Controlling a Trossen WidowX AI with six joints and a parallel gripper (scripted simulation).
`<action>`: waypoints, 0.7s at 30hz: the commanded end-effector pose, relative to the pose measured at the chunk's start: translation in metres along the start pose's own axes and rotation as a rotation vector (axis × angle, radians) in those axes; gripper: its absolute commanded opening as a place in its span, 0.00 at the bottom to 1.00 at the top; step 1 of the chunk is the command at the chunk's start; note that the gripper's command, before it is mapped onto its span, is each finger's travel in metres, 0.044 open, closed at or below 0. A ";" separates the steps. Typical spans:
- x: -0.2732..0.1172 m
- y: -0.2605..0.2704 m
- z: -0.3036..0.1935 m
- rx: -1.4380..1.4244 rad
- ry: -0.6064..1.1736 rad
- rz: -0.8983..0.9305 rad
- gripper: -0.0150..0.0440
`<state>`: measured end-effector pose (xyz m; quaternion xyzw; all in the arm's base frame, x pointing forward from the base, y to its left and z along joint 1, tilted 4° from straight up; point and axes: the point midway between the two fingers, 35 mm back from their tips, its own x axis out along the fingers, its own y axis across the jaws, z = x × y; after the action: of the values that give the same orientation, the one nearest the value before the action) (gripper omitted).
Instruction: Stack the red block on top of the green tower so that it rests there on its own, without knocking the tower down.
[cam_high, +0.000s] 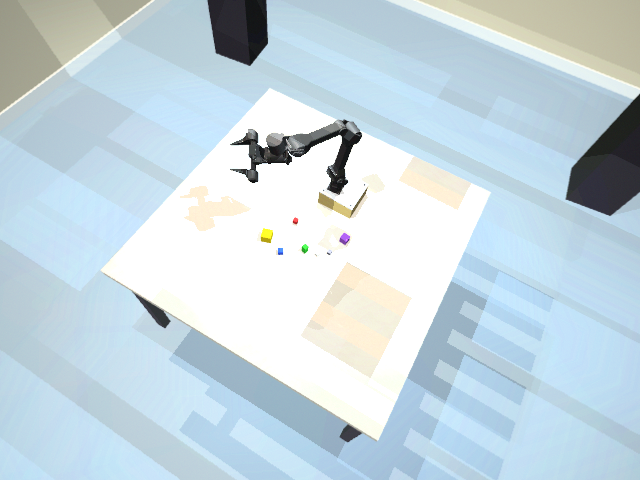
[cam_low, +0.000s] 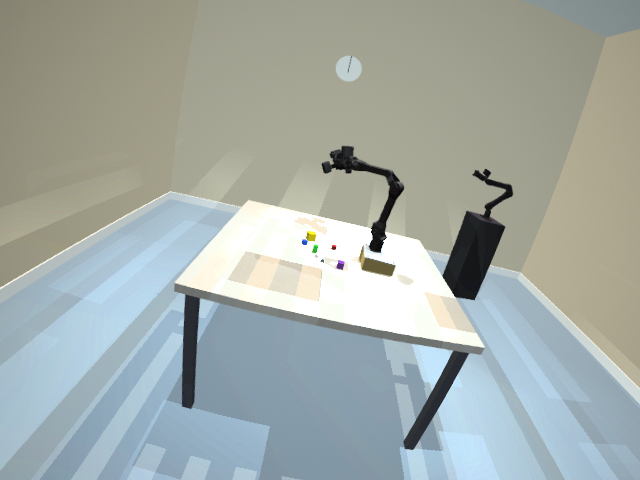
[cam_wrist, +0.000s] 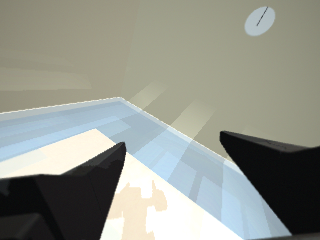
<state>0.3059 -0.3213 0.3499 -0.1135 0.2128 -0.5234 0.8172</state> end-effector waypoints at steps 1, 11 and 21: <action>0.005 0.051 -0.058 -0.156 0.144 0.175 1.00; -0.033 0.134 -0.198 -0.448 0.482 0.585 1.00; -0.133 0.159 -0.331 -0.655 0.882 1.018 1.00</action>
<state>0.2655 -0.1590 0.0529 -0.0517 0.6418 -0.0680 0.7621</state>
